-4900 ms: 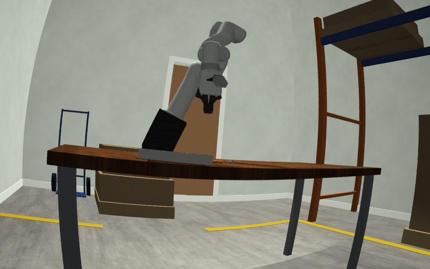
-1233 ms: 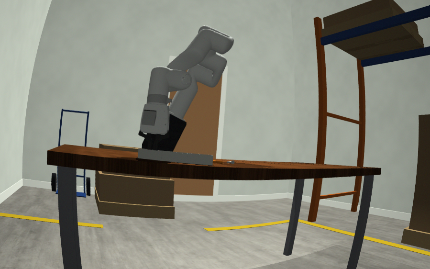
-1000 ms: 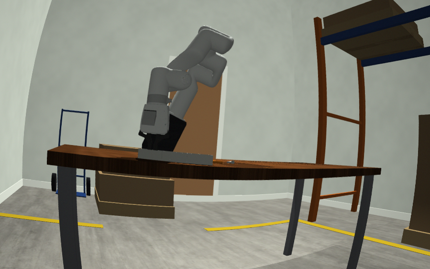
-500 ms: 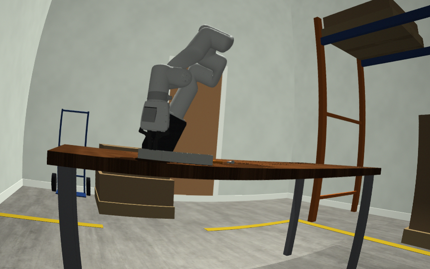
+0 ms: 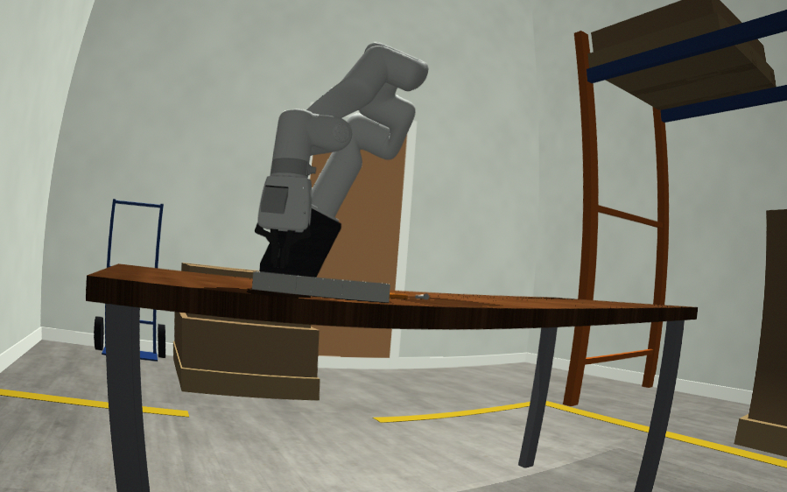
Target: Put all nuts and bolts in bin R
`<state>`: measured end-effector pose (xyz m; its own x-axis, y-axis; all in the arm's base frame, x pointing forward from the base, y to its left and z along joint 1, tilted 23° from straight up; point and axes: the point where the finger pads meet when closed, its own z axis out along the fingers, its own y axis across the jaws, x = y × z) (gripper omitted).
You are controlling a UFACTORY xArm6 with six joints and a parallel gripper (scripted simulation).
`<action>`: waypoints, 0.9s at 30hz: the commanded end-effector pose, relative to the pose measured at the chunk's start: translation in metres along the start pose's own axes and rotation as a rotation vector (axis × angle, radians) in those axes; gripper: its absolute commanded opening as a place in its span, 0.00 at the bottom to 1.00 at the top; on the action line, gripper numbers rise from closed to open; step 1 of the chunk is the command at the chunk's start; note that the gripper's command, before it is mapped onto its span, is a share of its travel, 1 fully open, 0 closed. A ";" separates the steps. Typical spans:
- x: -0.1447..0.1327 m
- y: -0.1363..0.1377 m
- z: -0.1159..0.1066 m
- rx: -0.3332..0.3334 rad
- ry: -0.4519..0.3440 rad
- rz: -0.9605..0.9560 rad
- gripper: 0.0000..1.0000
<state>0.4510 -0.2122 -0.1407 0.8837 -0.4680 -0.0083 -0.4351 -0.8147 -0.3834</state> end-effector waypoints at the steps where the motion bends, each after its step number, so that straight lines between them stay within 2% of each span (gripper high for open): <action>1: 0.002 0.000 -0.014 -0.001 0.005 -0.001 0.07; 6: 0.002 0.000 -0.020 -0.001 0.005 -0.001 0.07; 10: 0.002 -0.010 -0.020 -0.001 0.005 -0.001 0.07; 24: 0.001 -0.080 -0.020 0.000 0.005 -0.001 0.07; 27: 0.001 -0.084 -0.020 0.000 0.005 -0.001 0.07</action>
<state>0.4820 -0.1523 -0.0932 0.8846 -0.4664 -0.0064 -0.4328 -0.8155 -0.3843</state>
